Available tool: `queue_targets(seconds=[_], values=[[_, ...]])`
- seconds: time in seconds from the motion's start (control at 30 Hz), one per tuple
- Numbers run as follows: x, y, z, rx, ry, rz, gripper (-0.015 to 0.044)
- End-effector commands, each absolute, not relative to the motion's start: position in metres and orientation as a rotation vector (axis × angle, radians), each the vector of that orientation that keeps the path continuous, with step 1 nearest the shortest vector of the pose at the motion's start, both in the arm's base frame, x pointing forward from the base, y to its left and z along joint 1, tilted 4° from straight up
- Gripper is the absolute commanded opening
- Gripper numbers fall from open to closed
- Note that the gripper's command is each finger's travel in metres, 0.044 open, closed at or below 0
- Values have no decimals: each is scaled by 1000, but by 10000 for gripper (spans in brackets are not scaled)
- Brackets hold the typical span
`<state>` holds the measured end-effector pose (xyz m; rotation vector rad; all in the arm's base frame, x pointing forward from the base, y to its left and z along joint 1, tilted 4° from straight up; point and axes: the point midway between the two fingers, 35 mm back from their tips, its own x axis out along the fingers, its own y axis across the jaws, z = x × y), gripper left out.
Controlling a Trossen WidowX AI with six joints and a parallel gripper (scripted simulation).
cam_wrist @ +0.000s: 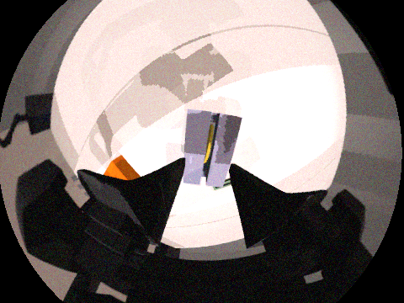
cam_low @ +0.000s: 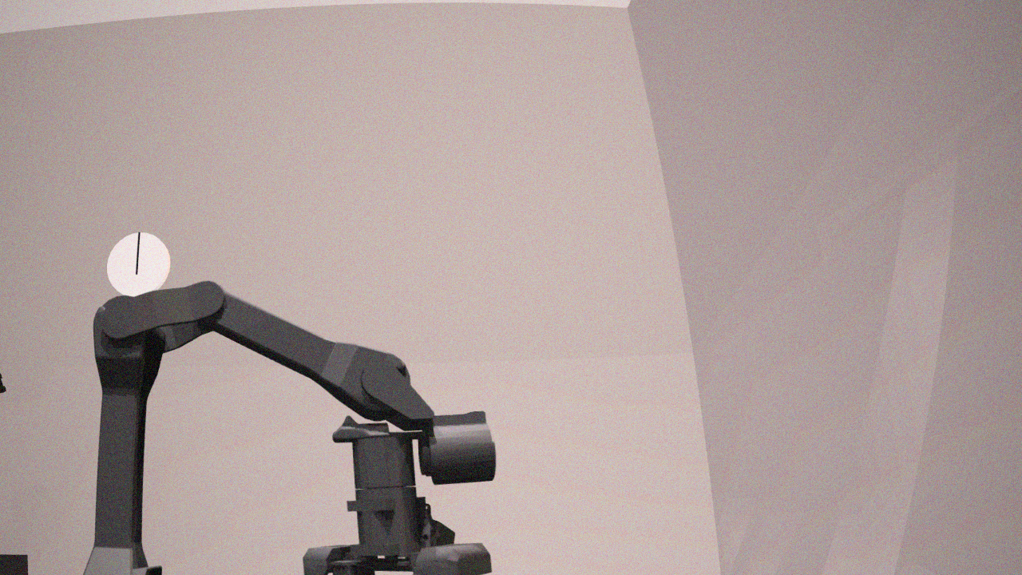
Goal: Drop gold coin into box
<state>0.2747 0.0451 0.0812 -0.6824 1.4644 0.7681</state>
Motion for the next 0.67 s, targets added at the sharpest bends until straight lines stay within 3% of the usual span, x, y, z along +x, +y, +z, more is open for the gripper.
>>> queue_targets(seconds=[0.0,0.17,0.63], values=[[277,45,93,-686,1455,765,318],[275,43,127,-683,1461,766,440],[274,43,137,-682,1462,766,440]])
